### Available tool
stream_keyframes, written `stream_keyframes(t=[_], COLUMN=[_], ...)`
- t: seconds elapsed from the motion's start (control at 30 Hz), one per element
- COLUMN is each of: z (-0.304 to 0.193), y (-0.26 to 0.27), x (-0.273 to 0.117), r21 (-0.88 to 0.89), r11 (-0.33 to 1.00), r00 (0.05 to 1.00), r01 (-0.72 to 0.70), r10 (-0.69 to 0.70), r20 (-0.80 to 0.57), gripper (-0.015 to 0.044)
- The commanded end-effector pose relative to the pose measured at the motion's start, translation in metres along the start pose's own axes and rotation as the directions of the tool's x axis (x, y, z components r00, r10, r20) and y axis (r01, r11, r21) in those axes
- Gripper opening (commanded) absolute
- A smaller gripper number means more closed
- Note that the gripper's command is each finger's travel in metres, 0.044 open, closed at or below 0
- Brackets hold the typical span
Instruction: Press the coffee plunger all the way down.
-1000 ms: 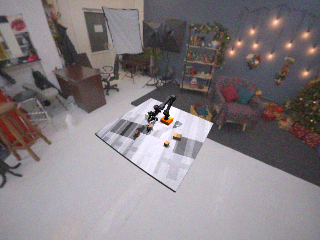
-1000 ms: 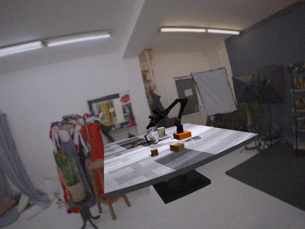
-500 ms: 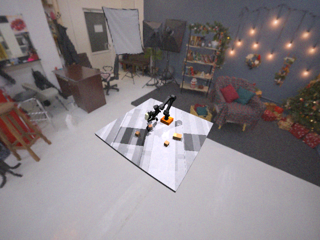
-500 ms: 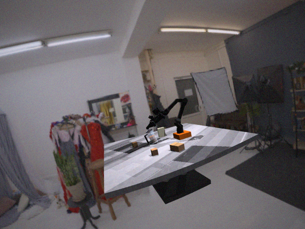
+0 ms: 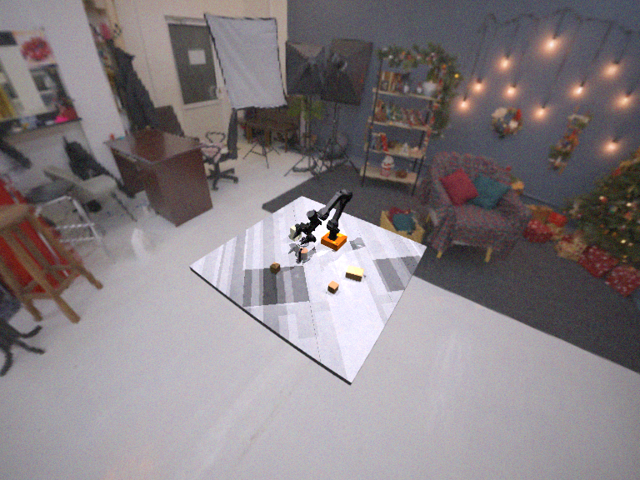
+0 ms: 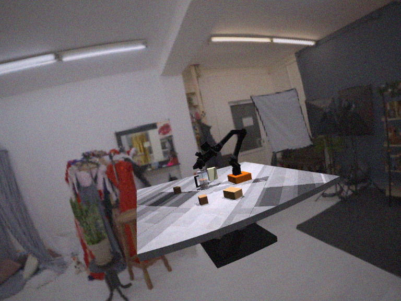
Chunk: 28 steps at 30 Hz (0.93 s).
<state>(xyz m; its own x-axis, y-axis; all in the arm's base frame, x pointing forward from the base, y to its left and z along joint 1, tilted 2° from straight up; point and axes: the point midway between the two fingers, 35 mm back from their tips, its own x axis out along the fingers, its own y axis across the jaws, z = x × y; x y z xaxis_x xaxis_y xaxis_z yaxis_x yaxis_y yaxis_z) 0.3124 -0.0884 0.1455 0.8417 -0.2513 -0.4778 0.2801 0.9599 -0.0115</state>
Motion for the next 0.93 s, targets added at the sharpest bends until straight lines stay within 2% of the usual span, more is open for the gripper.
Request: stream_keyframes(t=[0.0,0.17,0.37,0.9], z=[0.0,0.013,0.042,0.04], y=[0.0,0.001,0.002,0.002], x=[0.0,-0.016,-0.081,-0.082], r21=[0.0,-0.002,-0.008,-0.008], r11=[1.0,1.0,1.0,1.0], r00=[1.0,1.0,1.0,1.0], r01=[0.0,0.0,-0.002,-0.003], r10=[0.0,0.0,0.002,0.002], r20=[-0.002,-0.008,-0.029,-0.029], gripper=[0.044,0.044,0.044,0.044])
